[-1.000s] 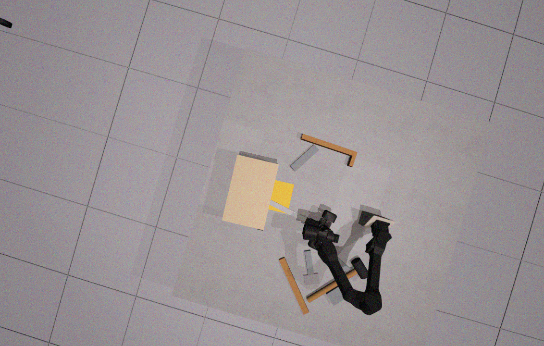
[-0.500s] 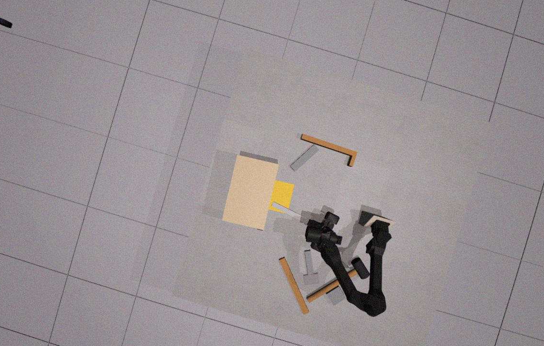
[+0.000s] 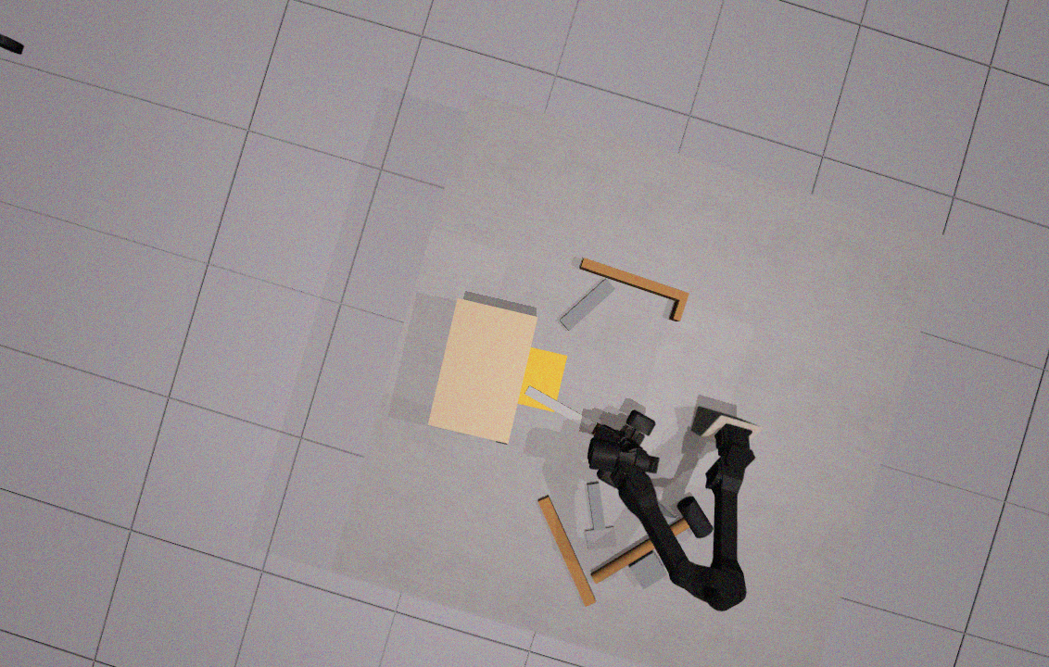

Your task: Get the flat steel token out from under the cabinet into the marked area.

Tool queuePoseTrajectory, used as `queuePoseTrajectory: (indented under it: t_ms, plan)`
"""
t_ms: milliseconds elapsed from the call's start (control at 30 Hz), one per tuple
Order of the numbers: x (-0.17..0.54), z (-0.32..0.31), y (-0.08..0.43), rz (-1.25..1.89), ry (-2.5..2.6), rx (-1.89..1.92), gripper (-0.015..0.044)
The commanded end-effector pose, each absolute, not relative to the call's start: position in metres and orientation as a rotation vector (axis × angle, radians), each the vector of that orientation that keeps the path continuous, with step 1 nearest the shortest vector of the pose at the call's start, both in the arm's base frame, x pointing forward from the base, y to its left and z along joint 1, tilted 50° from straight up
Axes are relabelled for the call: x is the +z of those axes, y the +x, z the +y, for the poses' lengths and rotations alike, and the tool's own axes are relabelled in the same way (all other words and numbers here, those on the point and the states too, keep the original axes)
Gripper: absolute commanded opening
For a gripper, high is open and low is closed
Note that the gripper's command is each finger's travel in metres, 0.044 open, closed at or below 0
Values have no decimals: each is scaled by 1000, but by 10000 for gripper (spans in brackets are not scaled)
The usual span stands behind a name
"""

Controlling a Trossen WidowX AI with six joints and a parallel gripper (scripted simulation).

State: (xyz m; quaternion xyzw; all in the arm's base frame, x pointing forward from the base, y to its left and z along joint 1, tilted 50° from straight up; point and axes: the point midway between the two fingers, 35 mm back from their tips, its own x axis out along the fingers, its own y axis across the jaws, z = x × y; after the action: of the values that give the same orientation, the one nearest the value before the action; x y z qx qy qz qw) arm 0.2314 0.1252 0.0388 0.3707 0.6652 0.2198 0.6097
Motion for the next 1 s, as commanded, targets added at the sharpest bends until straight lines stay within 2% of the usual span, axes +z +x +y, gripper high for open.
queuePoseTrajectory:
  t_ms: [0, 967]
  plan:
    - [44, 127, 231, 1549, 882, 482, 0]
    - [68, 145, 230, 1562, 906, 461, 0]
